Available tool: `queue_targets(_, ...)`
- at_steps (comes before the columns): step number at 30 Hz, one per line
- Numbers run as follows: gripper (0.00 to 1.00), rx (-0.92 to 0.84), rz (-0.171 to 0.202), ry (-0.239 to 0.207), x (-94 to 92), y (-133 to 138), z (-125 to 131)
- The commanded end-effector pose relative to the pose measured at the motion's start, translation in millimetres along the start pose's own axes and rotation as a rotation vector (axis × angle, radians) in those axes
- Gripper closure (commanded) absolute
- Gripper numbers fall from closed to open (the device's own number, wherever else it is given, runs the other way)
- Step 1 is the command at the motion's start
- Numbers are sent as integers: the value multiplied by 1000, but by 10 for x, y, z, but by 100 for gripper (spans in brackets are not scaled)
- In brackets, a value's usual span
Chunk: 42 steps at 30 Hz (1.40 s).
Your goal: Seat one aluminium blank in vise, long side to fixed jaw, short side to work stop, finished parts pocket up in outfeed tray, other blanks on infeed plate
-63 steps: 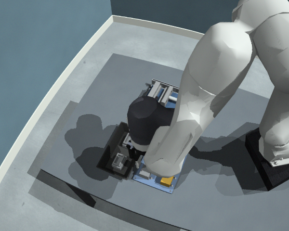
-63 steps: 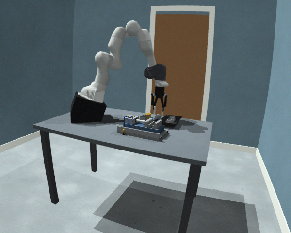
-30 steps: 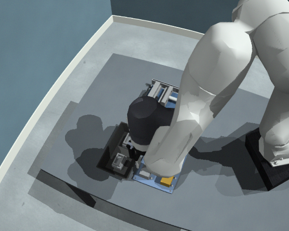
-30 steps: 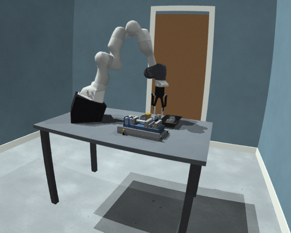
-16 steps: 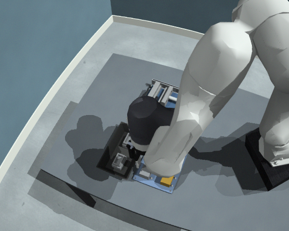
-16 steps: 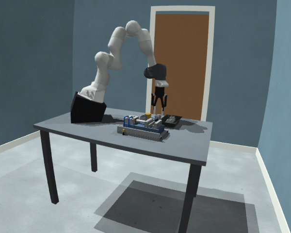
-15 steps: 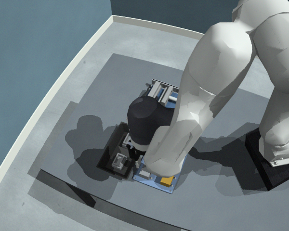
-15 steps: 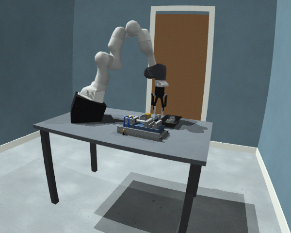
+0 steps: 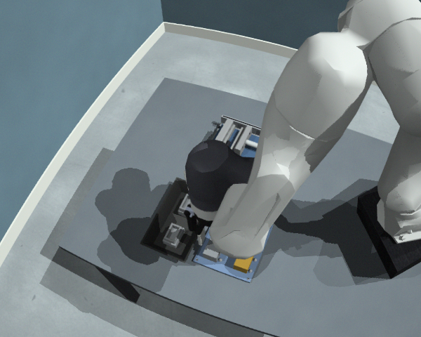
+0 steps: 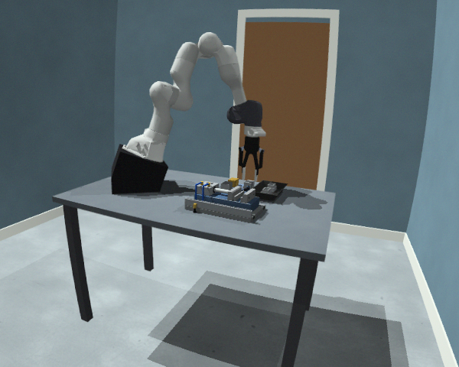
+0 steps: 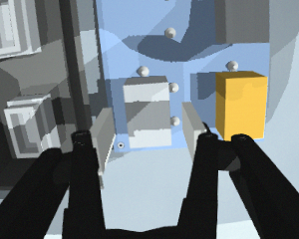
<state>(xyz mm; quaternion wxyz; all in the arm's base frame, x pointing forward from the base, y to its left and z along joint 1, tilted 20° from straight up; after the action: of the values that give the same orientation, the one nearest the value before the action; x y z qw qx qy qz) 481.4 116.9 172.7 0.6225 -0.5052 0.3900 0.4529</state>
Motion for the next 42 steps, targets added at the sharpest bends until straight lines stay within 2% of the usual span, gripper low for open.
queue_targets(1, 60, 4, -2, 0, -2, -8, -16)
queue_targets(42, 60, 4, -2, 0, 37, -8, -16)
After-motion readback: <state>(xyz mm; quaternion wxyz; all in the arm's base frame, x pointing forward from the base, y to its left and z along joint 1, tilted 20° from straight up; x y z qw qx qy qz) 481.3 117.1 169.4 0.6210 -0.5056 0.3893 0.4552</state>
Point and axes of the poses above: the point where the finger pads meet when closed, its own x axis out along the fingers, its own y axis across the jaws, z = x × y, the point moved 8 cm from there along -x, back along the fingers, and after that the axes turned 8 degrees about -x, right-handed, at the moved point
